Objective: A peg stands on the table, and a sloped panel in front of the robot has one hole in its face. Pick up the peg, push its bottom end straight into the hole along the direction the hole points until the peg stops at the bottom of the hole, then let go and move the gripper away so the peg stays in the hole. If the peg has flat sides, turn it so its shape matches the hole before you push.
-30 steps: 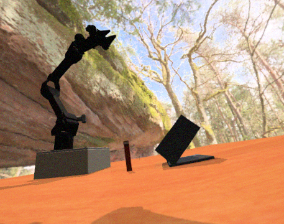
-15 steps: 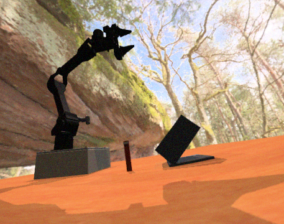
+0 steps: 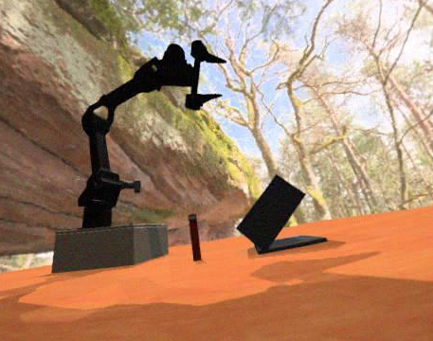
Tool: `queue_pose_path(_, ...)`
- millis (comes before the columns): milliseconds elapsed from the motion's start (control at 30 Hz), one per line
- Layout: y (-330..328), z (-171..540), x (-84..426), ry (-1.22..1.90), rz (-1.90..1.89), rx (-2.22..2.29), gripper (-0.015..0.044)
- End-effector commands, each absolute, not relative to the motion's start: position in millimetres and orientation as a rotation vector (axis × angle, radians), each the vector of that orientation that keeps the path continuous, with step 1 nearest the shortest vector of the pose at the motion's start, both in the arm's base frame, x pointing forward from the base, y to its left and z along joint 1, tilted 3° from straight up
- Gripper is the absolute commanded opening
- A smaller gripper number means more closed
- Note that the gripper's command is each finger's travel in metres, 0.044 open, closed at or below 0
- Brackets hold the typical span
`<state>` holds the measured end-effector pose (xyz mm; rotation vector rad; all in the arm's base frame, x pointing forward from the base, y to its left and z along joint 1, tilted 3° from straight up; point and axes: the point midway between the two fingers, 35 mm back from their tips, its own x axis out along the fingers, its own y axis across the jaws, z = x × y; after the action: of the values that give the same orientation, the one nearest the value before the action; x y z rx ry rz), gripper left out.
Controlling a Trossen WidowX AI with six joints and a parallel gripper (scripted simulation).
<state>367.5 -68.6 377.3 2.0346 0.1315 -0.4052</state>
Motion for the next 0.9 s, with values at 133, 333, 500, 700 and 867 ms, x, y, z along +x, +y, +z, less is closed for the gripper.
queue_pose_path(133, -83, 310, 379, 0.181, -0.681, 2.166, 0.0440)
queue_pose_path(333, -92, 260, 380, 0.202, -0.910, 2.244, 0.0440)
queue_pose_path(500, -98, 219, 375, 0.205, -1.111, 2.292, 0.0440)
queue_pose_path(700, -104, 172, 364, 0.190, -1.362, 2.323, 0.0440)
queue_pose_path(867, -107, 136, 349, 0.162, -1.579, 2.325, 0.0440)
